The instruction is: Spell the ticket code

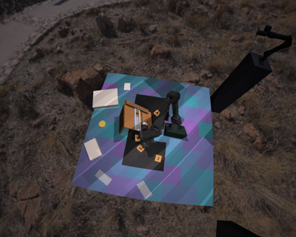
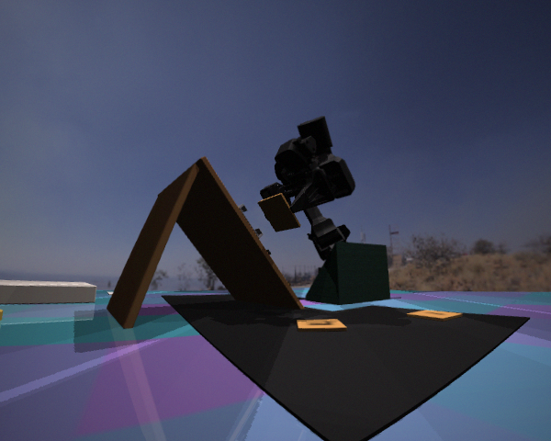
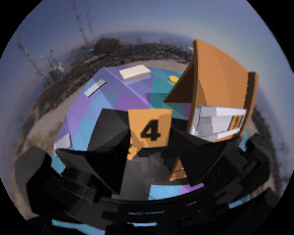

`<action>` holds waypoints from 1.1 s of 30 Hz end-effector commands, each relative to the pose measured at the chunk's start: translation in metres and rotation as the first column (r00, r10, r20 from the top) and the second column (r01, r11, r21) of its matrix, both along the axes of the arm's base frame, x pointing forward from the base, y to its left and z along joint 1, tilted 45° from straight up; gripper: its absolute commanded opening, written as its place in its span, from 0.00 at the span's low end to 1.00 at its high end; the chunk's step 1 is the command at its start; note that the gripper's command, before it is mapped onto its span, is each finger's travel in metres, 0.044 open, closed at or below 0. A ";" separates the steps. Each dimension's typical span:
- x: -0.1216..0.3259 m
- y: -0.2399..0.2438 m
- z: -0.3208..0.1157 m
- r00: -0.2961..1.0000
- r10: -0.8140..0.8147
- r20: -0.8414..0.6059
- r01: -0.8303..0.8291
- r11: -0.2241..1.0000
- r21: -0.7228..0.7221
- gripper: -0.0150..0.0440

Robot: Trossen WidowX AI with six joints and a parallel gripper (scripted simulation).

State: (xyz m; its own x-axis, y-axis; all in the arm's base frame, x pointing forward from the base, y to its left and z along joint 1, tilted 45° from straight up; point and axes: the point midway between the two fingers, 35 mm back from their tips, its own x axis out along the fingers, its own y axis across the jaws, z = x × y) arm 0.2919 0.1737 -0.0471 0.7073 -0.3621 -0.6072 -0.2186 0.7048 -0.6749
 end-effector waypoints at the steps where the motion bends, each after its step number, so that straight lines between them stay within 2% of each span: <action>1: -0.001 -0.003 0.000 1.000 0.002 -0.006 -0.002 1.000 -0.004 0.25; 33: 0.004 -0.014 0.011 1.000 0.002 -0.006 -0.002 1.000 -0.006 0.25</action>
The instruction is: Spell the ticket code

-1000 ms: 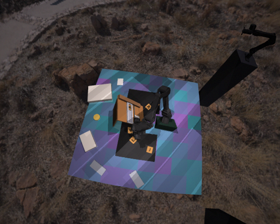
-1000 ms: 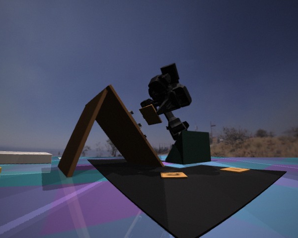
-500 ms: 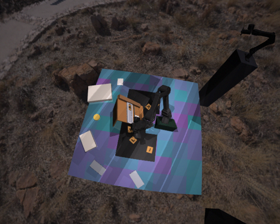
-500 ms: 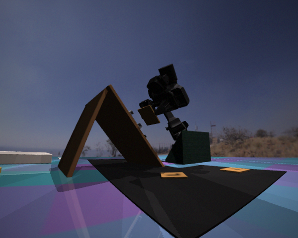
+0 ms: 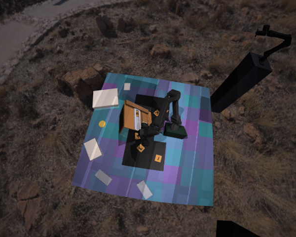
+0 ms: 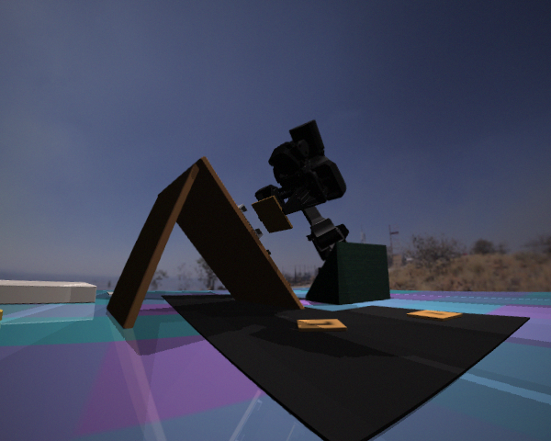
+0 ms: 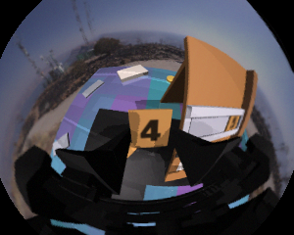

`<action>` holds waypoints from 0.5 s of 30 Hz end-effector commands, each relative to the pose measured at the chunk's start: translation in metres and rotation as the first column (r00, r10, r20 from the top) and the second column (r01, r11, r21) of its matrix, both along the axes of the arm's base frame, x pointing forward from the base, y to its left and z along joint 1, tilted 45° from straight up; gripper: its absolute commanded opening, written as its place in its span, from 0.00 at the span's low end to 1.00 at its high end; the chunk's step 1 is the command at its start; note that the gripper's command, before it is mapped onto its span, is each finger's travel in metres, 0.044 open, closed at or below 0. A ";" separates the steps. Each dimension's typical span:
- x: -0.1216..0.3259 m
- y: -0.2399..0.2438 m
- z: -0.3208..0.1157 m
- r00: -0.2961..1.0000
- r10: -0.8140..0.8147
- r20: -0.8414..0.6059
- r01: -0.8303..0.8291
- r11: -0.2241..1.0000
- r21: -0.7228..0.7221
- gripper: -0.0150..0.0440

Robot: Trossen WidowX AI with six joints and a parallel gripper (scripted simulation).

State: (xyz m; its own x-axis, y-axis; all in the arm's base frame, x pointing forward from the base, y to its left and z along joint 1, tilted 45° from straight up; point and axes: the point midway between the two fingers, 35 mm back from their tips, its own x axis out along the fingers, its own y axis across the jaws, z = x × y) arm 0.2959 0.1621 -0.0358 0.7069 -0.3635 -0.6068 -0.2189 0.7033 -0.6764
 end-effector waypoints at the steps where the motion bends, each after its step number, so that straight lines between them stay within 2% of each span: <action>1: 0.000 -0.003 0.000 1.000 0.002 -0.006 -0.002 1.000 -0.004 0.25; 15: 0.001 -0.008 0.005 1.000 0.002 -0.006 -0.002 1.000 -0.004 0.25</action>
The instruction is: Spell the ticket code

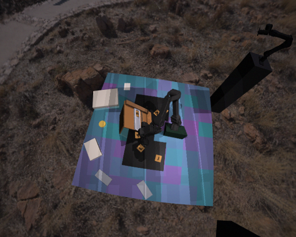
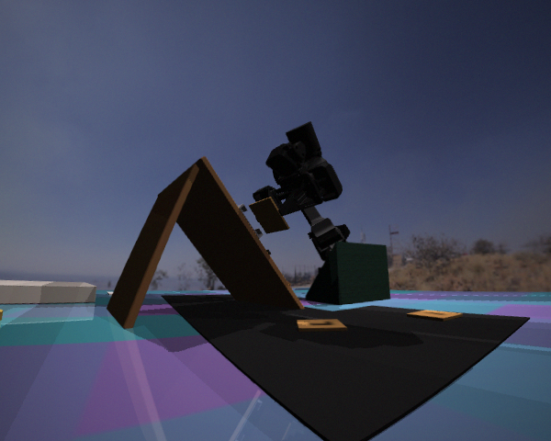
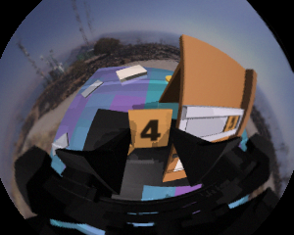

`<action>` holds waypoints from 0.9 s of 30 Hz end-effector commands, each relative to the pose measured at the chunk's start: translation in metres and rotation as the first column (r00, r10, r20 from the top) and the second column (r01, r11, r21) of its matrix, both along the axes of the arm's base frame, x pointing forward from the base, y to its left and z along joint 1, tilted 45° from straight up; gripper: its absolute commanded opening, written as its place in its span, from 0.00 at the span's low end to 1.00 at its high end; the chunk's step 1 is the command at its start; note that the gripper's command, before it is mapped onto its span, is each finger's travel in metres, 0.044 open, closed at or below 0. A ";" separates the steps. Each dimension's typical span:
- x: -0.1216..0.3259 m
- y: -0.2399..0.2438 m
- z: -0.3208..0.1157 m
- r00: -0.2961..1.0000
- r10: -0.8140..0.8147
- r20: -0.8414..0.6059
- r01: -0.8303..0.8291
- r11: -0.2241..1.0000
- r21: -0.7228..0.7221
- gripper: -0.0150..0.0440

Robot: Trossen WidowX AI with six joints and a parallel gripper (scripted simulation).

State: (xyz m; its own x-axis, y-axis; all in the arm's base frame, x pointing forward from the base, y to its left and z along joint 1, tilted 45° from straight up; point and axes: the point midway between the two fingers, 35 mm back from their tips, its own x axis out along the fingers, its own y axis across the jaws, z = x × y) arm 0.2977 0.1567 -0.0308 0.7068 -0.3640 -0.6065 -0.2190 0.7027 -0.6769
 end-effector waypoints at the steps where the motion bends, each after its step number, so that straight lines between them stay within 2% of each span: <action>1: 0.000 -0.002 0.000 1.000 0.002 -0.005 -0.002 1.000 -0.004 0.25; 27: 0.003 -0.012 0.009 1.000 0.002 -0.005 -0.002 1.000 -0.005 0.25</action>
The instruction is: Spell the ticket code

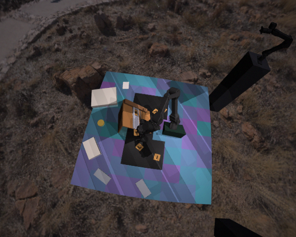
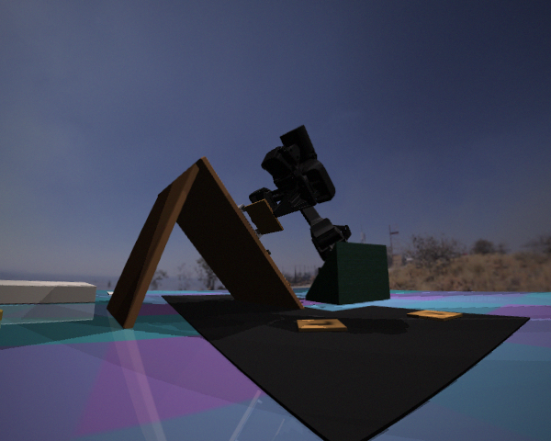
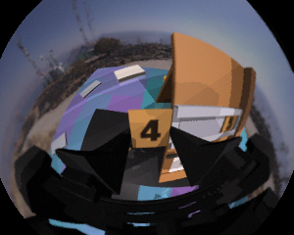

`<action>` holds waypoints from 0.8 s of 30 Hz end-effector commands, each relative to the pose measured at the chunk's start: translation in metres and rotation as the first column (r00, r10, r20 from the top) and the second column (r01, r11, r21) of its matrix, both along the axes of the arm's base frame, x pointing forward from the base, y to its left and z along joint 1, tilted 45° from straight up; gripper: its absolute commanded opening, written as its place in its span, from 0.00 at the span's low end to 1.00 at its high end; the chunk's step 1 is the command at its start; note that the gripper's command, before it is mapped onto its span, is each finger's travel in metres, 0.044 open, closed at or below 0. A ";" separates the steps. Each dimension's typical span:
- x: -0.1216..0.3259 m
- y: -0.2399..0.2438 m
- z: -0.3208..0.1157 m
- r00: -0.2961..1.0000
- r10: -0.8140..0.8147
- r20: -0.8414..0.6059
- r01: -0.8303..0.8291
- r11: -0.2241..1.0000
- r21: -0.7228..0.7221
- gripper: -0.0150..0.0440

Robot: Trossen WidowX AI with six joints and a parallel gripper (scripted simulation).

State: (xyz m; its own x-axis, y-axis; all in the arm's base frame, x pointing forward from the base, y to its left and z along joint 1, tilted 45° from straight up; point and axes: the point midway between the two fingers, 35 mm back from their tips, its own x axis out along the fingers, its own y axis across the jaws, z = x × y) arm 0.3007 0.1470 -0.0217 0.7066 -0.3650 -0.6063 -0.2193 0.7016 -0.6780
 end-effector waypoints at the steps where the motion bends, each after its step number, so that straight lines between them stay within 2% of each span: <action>1: 0.000 -0.002 0.000 1.000 0.002 -0.005 -0.002 1.000 -0.003 0.25; 24: 0.002 -0.010 0.008 1.000 0.002 -0.005 -0.002 1.000 -0.004 0.25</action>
